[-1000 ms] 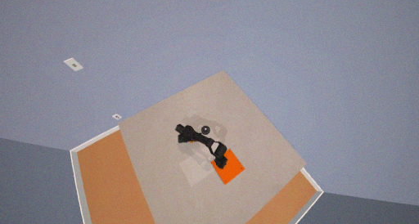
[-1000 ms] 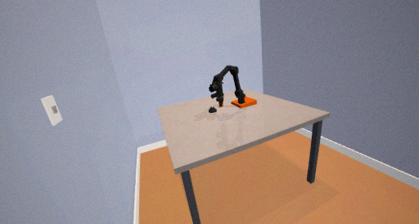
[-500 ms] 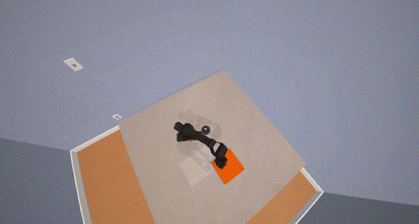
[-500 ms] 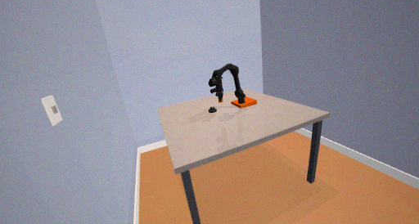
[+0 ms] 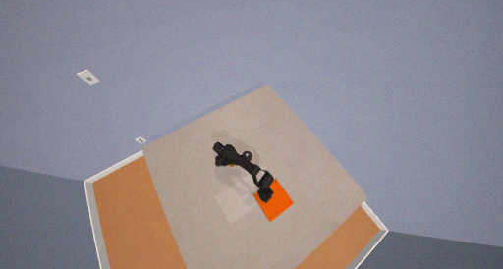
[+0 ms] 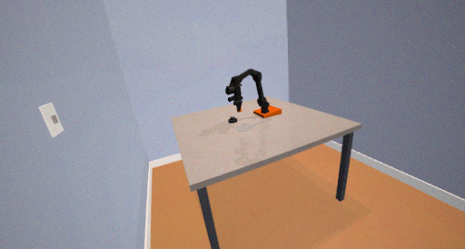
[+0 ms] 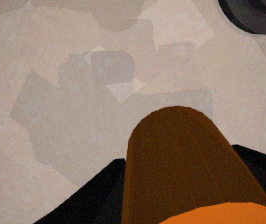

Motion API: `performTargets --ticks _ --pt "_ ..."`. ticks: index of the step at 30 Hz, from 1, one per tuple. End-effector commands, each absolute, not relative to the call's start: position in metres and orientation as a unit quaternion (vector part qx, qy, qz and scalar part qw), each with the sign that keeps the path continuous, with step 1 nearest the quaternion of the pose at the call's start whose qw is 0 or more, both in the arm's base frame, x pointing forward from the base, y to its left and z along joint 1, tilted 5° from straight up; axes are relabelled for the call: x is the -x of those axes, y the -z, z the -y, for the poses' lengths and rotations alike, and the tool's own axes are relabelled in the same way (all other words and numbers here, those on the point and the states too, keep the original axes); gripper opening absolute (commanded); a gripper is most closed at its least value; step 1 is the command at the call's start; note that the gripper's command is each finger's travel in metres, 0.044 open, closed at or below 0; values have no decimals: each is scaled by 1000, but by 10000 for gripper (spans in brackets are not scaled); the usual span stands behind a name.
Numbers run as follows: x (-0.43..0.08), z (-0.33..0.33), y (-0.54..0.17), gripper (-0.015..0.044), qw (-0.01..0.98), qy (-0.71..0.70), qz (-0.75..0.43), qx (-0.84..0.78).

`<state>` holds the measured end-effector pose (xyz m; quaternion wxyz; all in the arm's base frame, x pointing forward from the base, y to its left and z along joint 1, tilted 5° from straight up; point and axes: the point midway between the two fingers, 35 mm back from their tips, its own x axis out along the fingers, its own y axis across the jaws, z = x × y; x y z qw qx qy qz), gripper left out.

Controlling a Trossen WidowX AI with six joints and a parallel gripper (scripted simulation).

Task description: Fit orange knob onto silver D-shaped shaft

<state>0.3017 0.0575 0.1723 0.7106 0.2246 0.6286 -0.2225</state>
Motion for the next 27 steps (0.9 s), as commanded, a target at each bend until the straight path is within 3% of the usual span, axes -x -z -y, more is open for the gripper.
performTargets --ticks 1,27 --pt "-305 -46 -169 0 711 226 -628 -223" --pt "-314 35 -147 0 713 218 -632 -214"
